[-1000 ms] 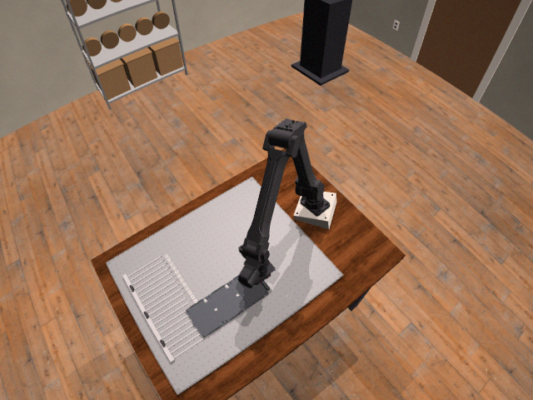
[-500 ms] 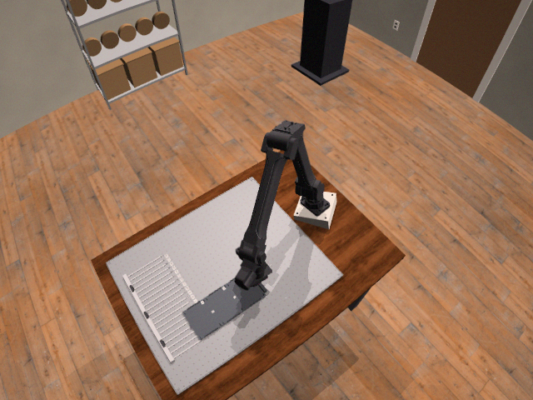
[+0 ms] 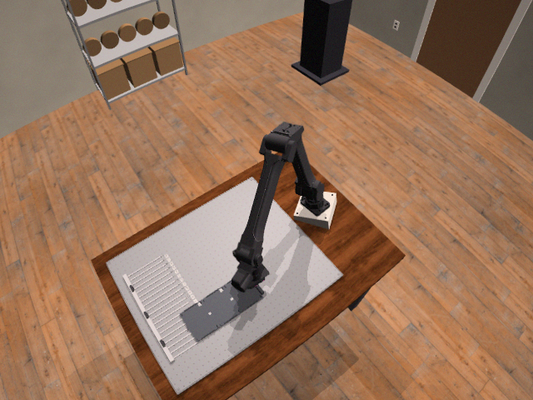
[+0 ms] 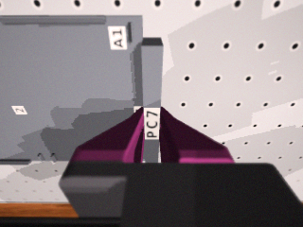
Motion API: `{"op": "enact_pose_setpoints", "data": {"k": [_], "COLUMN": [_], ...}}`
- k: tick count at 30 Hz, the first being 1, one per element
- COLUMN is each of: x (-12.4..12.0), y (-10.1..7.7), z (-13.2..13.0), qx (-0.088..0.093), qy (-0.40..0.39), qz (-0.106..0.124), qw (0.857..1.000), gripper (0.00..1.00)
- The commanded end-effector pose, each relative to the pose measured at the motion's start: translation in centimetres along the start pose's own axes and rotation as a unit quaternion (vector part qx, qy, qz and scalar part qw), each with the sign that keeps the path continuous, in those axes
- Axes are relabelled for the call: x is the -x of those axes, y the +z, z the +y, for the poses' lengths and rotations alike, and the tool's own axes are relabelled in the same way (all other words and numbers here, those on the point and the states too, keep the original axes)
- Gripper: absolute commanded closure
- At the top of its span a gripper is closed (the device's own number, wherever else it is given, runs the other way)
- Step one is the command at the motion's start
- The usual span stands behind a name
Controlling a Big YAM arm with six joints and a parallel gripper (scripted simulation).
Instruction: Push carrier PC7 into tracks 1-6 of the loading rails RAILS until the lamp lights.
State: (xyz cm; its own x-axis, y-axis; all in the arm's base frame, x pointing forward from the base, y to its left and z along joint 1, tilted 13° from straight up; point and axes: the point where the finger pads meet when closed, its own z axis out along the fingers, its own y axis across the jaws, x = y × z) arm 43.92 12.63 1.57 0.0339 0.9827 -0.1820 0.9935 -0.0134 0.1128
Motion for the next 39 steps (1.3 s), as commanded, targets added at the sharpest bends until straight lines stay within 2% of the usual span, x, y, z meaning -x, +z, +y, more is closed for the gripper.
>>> {"op": "enact_pose_setpoints", "data": {"k": [1,39], "x": [0.2,0.3], "y": [-1.1,-1.2], "z": [3.3,6.7], "qx": [0.024,0.024], "qy": [0.006,0.006], "qz": [0.006,0.006], "qw": [1.000,1.000], "gripper": [1.00,1.00]}}
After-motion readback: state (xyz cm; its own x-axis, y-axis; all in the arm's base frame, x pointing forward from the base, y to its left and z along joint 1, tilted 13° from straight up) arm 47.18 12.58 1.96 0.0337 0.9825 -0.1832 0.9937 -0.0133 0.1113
